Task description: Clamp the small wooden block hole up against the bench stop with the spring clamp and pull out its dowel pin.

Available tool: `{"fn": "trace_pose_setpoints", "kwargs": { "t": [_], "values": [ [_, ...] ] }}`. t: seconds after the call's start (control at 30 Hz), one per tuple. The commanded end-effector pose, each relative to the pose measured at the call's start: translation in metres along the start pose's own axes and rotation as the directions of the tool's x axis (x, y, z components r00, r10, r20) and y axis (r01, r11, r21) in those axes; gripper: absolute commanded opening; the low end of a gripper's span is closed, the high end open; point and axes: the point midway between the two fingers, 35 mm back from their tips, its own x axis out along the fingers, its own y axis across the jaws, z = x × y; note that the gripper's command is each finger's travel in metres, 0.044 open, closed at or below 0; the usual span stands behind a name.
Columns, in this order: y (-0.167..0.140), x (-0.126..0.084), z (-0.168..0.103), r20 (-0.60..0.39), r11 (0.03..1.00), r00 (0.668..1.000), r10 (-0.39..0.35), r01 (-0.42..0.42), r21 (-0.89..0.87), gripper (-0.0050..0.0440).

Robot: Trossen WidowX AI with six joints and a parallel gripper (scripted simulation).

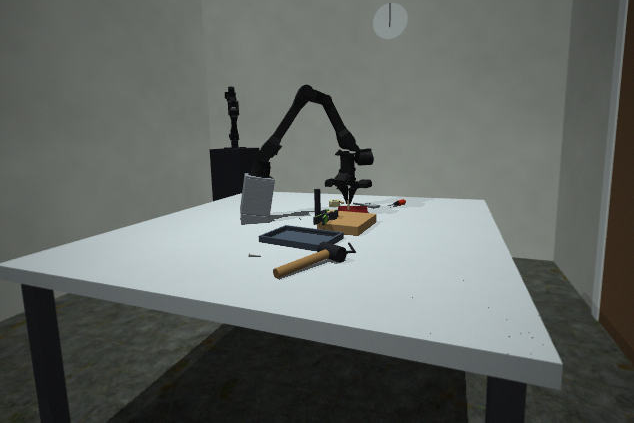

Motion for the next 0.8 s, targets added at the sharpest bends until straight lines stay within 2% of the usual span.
{"fn": "trace_pose_setpoints", "kwargs": {
  "t": [0.0, 0.77],
  "values": [
    [-0.0026, 0.008, 0.0022, 0.011, 1.0, 1.0, -0.011, 0.011, 0.003, 0.0],
    [-0.0025, 0.0172, 0.0022, 0.011, 1.0, 1.0, -0.011, 0.011, 0.003, 0.0]
  ]
}}
